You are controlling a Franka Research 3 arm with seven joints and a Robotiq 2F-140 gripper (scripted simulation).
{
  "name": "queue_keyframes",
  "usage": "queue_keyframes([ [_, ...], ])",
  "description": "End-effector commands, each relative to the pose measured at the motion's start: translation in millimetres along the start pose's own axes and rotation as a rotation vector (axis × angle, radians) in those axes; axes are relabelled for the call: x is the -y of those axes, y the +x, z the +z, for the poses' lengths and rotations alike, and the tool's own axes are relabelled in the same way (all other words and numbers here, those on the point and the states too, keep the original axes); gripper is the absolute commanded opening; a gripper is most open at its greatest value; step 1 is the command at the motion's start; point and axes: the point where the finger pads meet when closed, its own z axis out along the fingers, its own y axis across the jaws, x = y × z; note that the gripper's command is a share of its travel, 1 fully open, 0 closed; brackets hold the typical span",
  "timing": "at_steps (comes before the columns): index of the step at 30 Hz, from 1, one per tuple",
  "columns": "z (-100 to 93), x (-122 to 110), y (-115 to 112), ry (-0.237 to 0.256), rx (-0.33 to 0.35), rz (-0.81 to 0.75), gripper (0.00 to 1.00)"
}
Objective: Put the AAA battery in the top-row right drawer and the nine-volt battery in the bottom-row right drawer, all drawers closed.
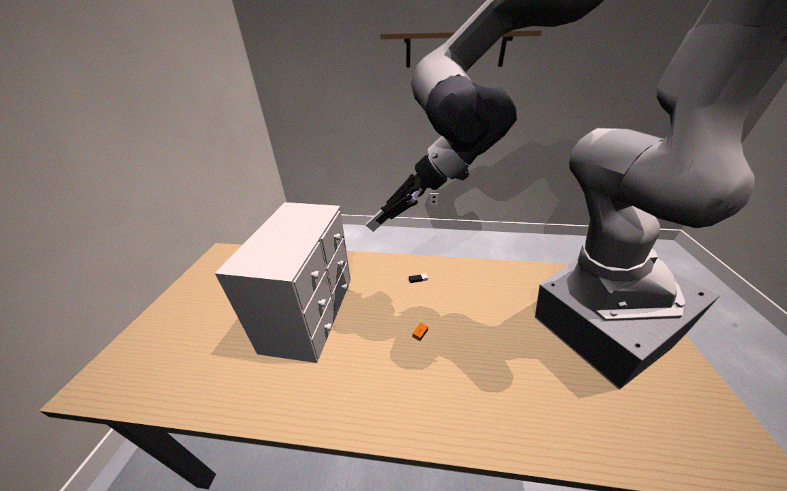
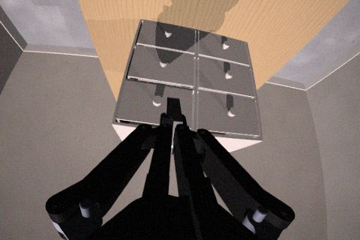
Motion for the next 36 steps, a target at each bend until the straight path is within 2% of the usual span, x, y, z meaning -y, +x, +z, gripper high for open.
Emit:
queue_keyframes([
  [1,-16.0,12,18,0.032,-0.12,0.052,0.0],
  [2,-16.0,12,18,0.032,-0.12,0.052,0.0],
  [3,-21.2,14,19,0.034,-0.163,0.055,0.0],
  [5,-21.2,14,19,0.034,-0.163,0.055,0.0],
  [6,-28.0,15,18,0.037,-0.21,0.056,0.0],
  [7,-28.0,15,18,0.037,-0.21,0.056,0.0],
  [8,-34.8,14,19,0.036,-0.259,0.058,0.0],
  [10,-34.8,14,19,0.036,-0.259,0.058,0.0],
  [11,-41.2,13,21,0.031,-0.31,0.059,0.0],
  [13,-41.2,13,21,0.031,-0.31,0.059,0.0],
  [14,-48.0,14,22,0.031,-0.364,0.06,0.0],
  [15,-48.0,14,22,0.031,-0.364,0.06,0.0],
  [16,-55.5,14,21,0.031,-0.418,0.061,0.0],
  [17,-55.5,14,21,0.031,-0.418,0.061,0.0],
  [18,-63.2,13,21,0.027,-0.47,0.061,0.0],
  [19,-63.2,13,21,0.027,-0.47,0.061,0.0],
  [20,-69.7,14,21,0.027,-0.521,0.063,0.0],
  [21,-69.7,14,21,0.027,-0.521,0.063,0.0],
  [22,-76.1,14,21,0.026,-0.569,0.063,0.0],
  [23,-76.1,14,21,0.026,-0.569,0.063,0.0],
  [24,-82.3,13,21,0.023,-0.612,0.063,0.0],
  [25,-82.3,13,21,0.023,-0.612,0.063,0.0],
  [28,-95.4,13,21,0.021,-0.711,0.066,0.0],
  [30,-95.4,13,21,0.021,-0.711,0.066,0.0],
  [33,-102.7,12,21,0.018,-0.762,0.065,0.0],
  [36,-104.7,12,21,0.018,-0.775,0.065,0.0],
])
